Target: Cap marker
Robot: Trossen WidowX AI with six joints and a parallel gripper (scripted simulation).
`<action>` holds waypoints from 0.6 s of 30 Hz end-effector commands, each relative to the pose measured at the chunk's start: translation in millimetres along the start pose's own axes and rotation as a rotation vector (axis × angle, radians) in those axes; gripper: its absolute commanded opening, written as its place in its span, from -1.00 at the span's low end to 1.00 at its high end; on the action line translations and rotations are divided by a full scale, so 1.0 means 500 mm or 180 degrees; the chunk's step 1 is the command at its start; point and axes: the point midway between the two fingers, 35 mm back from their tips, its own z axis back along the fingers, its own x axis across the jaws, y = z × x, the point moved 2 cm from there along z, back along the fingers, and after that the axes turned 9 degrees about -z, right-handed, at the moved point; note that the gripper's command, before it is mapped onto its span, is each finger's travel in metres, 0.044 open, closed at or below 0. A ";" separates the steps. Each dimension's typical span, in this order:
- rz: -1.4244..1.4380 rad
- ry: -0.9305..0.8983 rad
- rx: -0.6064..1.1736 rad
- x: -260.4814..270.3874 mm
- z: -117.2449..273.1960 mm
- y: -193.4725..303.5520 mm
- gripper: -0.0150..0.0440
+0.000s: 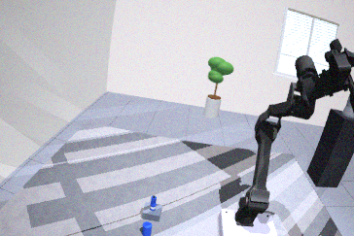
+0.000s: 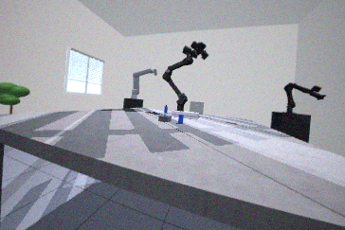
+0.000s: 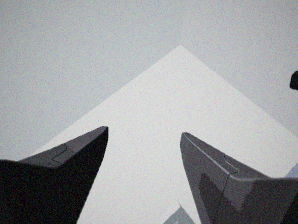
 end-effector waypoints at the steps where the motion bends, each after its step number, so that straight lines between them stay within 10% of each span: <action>1: 0.0289 0.0404 -0.0569 -0.072 0.007 -0.102 0.34; 18: 0.1195 0.2520 -0.2336 -0.303 0.275 -0.441 0.34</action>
